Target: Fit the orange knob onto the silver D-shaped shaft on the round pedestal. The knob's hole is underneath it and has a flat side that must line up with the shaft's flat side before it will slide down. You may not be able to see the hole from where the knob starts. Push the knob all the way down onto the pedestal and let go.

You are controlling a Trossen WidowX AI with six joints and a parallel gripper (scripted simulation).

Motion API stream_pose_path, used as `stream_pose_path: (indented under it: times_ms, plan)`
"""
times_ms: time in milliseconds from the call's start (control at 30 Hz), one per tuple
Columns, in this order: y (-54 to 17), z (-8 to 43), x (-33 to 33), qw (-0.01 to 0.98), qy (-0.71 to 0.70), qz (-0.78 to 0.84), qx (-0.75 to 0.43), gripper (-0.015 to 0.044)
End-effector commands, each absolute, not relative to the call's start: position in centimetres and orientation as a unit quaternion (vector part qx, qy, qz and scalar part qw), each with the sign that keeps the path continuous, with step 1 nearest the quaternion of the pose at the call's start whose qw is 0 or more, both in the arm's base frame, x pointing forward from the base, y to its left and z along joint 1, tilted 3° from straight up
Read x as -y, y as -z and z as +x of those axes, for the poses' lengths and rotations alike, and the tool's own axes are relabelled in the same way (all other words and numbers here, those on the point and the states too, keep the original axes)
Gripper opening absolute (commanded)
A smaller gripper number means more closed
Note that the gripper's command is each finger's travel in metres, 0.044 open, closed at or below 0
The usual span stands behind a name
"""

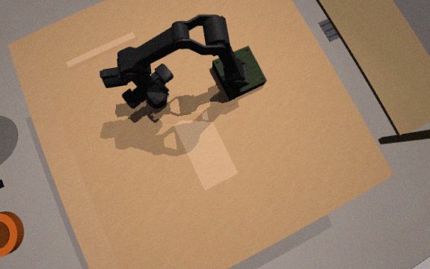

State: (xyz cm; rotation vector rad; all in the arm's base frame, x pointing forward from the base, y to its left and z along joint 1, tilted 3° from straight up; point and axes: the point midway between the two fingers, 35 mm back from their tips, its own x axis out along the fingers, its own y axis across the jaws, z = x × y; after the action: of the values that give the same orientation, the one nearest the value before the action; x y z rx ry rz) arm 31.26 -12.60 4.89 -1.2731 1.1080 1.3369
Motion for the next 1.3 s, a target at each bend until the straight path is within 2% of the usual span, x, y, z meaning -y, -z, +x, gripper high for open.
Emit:
stream_pose_path:
  times_ms: [0, 367, 1267]
  plan:
    - [-5.31, 31.52, 12.77, 0.582, -0.424, -0.402, -0.565, 0.0000]
    - [-5.16, 31.96, 12.99, 0.687, -0.197, -0.171, -0.678, 0.0000]
    - [-5.08, 31.88, 12.99, 0.688, -0.193, -0.167, -0.680, 0.0000]
